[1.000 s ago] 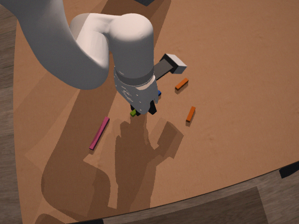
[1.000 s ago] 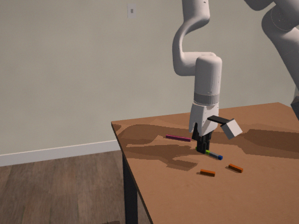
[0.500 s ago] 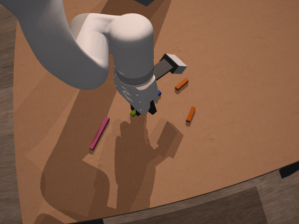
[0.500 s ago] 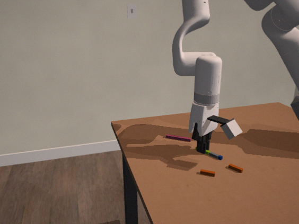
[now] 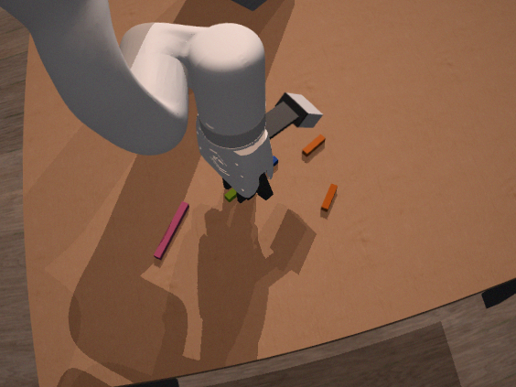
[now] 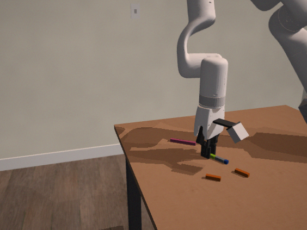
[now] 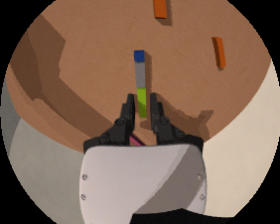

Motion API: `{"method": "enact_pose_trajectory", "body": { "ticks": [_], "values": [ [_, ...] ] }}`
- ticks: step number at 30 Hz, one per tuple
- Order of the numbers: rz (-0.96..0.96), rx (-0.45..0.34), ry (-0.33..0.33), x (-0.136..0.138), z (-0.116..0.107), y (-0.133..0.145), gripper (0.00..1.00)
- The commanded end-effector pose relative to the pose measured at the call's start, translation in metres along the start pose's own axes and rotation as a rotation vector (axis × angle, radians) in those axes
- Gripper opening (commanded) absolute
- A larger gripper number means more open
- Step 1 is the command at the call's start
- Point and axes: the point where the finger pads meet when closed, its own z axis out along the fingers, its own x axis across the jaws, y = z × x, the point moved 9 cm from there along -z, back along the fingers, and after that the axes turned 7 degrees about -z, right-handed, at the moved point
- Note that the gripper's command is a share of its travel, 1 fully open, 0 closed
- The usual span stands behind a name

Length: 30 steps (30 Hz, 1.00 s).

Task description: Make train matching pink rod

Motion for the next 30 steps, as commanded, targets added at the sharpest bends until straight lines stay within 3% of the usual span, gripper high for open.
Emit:
{"method": "enact_pose_trajectory", "body": {
  "ticks": [1, 15, 28, 30],
  "values": [
    [0.000, -0.001, 0.002, 0.001, -0.001, 0.000, 0.24],
    [0.000, -0.001, 0.002, 0.001, -0.004, 0.000, 0.24],
    [0.000, -0.001, 0.002, 0.001, -0.063, 0.000, 0.24],
    [0.000, -0.001, 0.002, 0.001, -0.063, 0.000, 0.24]
  ]
}}
